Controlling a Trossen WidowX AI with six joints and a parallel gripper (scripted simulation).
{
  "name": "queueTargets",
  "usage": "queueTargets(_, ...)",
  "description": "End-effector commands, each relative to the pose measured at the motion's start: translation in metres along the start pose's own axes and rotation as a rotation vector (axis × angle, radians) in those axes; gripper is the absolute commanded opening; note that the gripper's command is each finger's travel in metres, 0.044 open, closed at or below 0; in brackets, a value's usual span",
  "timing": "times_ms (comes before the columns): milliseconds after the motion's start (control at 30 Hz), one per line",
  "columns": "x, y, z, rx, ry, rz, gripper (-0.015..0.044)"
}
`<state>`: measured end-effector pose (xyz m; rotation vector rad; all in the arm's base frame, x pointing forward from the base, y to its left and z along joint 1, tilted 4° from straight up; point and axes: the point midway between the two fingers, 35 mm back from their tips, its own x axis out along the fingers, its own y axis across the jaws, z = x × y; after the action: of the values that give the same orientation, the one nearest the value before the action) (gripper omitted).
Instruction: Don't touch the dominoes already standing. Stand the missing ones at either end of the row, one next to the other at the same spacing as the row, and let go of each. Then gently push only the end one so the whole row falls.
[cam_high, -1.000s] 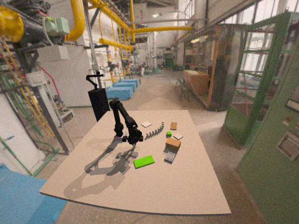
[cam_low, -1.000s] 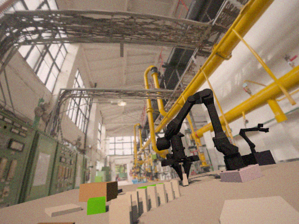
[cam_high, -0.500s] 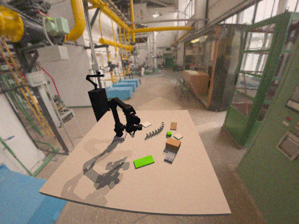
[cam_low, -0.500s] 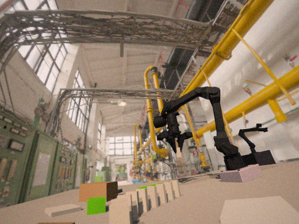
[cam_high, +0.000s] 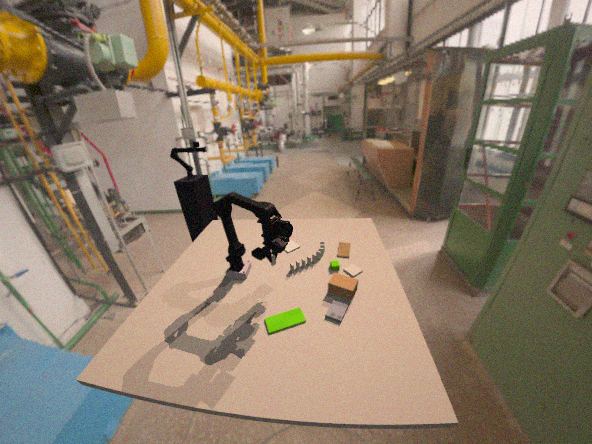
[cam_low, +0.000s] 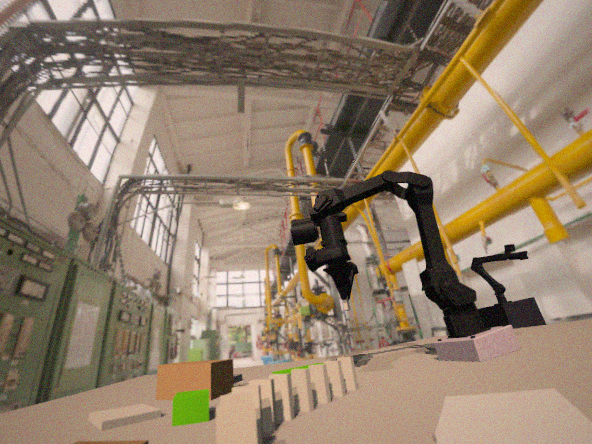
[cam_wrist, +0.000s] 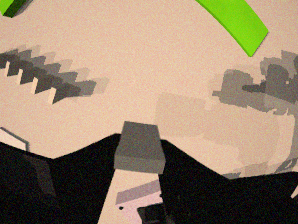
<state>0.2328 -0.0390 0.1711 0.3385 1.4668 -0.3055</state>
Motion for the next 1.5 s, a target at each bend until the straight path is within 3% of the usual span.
queueTargets(0, -0.004, 0.069, -0.01, -0.889, -0.013, -0.001, 0.0107)
queueTargets(200, -0.004, 0.096, -0.021, -1.235, -0.016, 0.0, 0.0107)
queueTargets(800, -0.003, 0.096, -0.021, -1.235, -0.016, 0.0, 0.0107)
queueTargets(1467, 0.09, 0.101, -0.014, -1.235, -0.017, 0.0, 0.0107)
